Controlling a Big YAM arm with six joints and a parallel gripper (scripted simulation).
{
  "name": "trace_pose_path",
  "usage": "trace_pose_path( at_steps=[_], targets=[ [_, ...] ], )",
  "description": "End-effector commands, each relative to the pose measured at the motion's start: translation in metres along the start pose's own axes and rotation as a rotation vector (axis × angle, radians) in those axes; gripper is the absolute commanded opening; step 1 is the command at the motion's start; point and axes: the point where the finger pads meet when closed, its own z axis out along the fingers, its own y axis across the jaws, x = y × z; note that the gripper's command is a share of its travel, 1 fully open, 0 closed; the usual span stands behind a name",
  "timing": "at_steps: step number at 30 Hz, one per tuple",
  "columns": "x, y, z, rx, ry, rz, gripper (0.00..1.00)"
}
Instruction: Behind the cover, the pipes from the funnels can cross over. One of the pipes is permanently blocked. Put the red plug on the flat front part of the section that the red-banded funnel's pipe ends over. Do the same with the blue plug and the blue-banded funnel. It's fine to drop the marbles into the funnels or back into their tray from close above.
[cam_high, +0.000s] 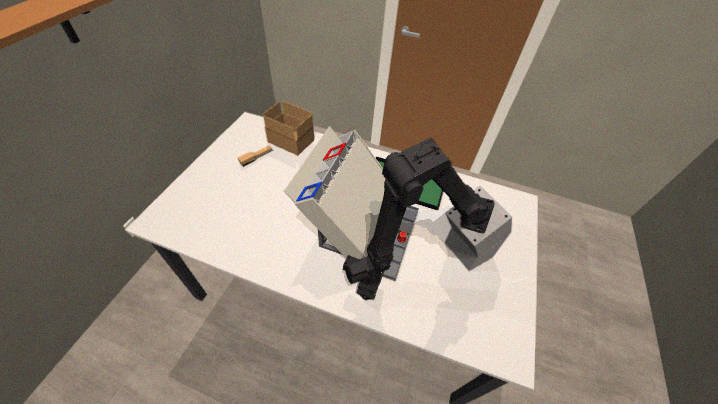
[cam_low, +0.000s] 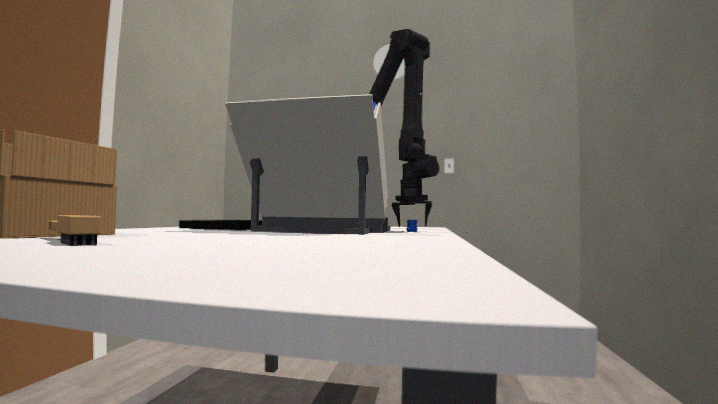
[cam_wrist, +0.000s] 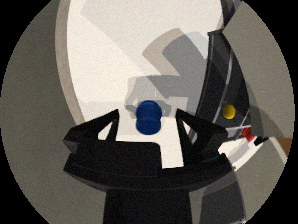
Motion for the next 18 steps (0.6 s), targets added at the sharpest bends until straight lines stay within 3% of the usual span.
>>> trace_pose_path(
  at_steps=[1,18],
  targets=[
    [0.0127,-0.0033,0.0093,0.021,0.030,-0.001,0.87],
    [0.0152,-0.0033,0.0095,0.003,0.002,0.001,0.87]
  ],
)
